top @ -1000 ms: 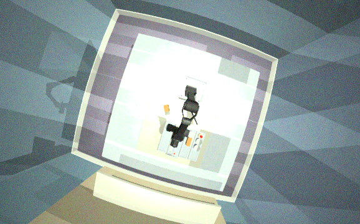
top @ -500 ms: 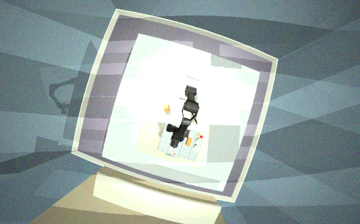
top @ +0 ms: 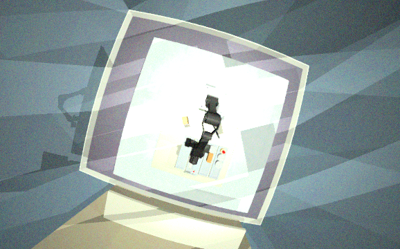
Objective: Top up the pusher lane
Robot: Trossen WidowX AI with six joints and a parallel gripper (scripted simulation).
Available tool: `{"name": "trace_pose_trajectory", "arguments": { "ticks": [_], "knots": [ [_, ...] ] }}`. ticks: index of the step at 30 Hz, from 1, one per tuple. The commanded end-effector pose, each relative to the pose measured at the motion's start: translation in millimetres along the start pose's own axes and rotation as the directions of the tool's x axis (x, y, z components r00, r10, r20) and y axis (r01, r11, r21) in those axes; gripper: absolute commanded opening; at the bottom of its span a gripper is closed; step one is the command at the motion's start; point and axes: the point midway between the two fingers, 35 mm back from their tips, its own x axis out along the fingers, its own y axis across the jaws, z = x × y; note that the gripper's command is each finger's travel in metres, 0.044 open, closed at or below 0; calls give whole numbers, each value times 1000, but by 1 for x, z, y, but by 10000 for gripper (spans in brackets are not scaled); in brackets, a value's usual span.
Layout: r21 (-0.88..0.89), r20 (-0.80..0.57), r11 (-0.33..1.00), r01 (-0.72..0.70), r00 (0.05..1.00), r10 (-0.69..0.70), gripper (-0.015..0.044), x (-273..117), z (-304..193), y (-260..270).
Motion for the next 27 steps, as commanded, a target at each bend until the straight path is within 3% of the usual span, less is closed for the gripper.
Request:
{"name": "trace_pose_trajectory", "arguments": {
  "ticks": [1, 27],
  "knots": [
    [-4, 30, 1000, 3, 1000, -3, 0, -4, 10, 0],
    [-4, 30, 1000, 3, 1000, -3, 0, 4, 10, 0]
  ]
}}
